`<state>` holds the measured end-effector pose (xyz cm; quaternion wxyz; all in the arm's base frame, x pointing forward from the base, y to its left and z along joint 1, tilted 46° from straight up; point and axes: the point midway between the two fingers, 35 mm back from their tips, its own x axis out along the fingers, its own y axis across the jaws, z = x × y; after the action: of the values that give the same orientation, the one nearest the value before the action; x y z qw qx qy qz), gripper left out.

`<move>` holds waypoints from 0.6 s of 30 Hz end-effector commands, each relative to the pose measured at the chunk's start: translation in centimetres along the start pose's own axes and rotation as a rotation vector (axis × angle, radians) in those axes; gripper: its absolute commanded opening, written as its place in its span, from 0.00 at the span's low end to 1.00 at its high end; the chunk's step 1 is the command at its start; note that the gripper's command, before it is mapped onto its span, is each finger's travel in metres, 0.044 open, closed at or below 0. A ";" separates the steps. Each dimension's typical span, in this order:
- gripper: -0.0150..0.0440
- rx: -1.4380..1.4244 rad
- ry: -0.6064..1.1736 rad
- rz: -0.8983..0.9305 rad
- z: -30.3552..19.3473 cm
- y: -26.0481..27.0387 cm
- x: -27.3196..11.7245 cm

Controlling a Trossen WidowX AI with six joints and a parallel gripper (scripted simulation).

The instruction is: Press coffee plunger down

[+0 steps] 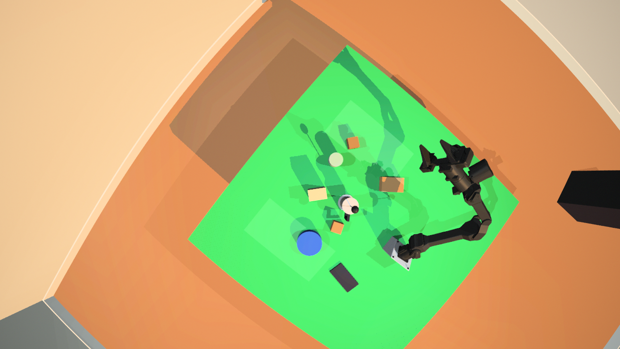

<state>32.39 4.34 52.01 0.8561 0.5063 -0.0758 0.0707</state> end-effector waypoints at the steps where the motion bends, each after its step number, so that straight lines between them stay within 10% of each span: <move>1: 0.98 -0.006 0.002 -0.008 -0.2 -0.2 0.1; 18: 1.00 -0.734 0.269 -0.524 -15.7 -15.4 0.4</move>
<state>37.07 9.07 36.90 0.9518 0.2840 0.0866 -0.0769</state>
